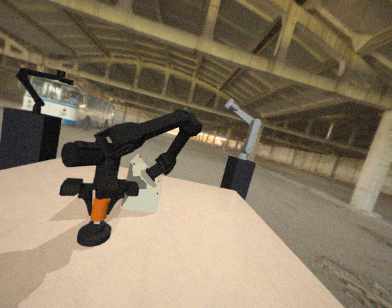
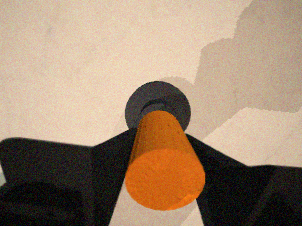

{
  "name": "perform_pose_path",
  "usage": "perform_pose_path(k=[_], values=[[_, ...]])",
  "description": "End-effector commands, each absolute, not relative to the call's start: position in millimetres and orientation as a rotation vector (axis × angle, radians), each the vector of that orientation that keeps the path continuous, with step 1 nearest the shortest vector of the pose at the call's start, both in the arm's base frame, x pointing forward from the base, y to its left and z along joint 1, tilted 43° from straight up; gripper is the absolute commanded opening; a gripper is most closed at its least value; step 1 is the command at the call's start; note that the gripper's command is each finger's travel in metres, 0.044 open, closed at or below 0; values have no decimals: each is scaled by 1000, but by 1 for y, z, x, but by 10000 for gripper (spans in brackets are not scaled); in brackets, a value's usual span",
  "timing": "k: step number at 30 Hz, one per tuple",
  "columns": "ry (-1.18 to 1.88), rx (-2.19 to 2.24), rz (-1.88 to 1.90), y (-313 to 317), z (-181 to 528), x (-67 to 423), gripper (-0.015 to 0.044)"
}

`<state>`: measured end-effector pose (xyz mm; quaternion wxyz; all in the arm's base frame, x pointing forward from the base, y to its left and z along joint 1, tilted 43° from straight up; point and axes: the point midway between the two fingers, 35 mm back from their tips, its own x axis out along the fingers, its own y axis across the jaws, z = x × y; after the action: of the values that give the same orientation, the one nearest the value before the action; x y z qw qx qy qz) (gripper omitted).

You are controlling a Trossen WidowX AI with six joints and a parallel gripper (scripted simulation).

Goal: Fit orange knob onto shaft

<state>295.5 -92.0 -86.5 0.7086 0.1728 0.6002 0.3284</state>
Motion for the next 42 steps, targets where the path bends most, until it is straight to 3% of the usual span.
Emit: perform_pose_path(k=[1,42], values=[[1333,385,727,-91,-88,296,0],[1414,552,588,-92,-88,297,0]])
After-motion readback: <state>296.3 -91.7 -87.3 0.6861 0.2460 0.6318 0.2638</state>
